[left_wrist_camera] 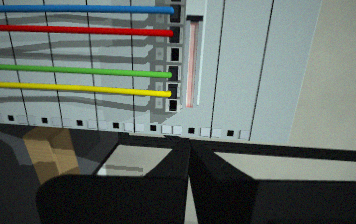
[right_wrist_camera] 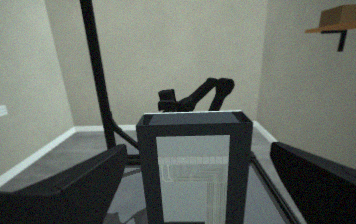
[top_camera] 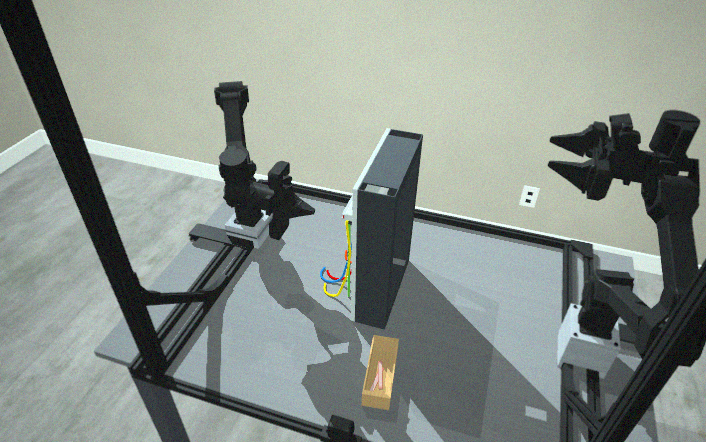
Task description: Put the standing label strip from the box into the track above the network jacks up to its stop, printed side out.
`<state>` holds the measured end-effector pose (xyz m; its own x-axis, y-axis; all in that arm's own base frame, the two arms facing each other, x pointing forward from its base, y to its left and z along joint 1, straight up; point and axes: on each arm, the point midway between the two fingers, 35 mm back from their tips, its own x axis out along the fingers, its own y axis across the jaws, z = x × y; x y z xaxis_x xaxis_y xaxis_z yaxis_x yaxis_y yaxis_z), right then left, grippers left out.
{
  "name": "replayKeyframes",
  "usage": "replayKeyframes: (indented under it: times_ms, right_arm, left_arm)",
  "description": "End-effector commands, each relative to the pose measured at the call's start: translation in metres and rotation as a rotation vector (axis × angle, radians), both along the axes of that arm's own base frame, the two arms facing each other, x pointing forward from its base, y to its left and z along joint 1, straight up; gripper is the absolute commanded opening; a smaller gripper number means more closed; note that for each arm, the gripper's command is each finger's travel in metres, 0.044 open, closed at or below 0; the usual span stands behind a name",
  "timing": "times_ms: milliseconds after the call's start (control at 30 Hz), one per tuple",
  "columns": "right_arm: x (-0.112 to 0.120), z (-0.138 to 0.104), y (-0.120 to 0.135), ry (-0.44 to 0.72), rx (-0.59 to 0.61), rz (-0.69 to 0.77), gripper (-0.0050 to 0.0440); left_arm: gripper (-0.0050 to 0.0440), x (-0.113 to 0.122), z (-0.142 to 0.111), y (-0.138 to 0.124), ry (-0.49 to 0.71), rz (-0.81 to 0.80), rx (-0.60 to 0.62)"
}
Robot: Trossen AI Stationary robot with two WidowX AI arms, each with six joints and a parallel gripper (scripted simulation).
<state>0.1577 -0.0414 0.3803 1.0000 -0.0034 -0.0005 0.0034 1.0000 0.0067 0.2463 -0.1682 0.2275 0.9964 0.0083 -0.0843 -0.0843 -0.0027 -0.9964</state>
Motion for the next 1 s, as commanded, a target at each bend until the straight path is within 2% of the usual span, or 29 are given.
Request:
replayKeyframes:
  times_ms: [0, 267, 367, 467, 567, 633, 767, 800, 967]
  right_arm:
    - [0.0, 0.003, 0.001, -0.001, -0.007, 0.0, 0.044]
    - [0.0, 0.003, 0.001, -0.001, -0.007, 0.0, 0.044]
    - [0.0, 0.003, 0.001, -0.001, -0.007, 0.0, 0.044]
    - [0.0, 0.003, 0.001, -0.001, -0.007, 0.0, 0.044]
    - [0.0, 0.003, 0.001, -0.001, -0.007, 0.0, 0.044]
    - [0.0, 0.003, 0.001, -0.001, -0.007, 0.0, 0.044]
    - [0.0, 0.003, 0.001, -0.001, -0.007, 0.0, 0.044]
    - [0.0, 0.003, 0.001, -0.001, -0.007, 0.0, 0.044]
    - [0.0, 0.003, 0.001, -0.001, -0.007, 0.0, 0.044]
  left_arm:
    - [-0.0013, -0.009, 0.001, 0.003, -0.004, 0.002, -0.008]
    - [-0.005, -0.014, 0.0, 0.005, -0.005, 0.002, -0.007]
    - [-0.005, -0.014, 0.015, 0.002, -0.013, 0.003, -0.03]
    - [-0.005, -0.013, 0.02, 0.003, -0.011, 0.002, -0.031]
    - [-0.005, -0.01, 0.024, 0.017, -0.011, 0.001, -0.021]
    - [-0.005, -0.009, 0.018, 0.03, 0.001, 0.001, 0.002]
    - [-0.005, -0.009, 0.019, 0.033, 0.001, 0.001, 0.002]
    - [0.0024, -0.009, 0.019, 0.033, 0.001, 0.001, 0.002]
    - [0.0144, -0.009, 0.023, 0.032, -0.004, 0.002, -0.01]
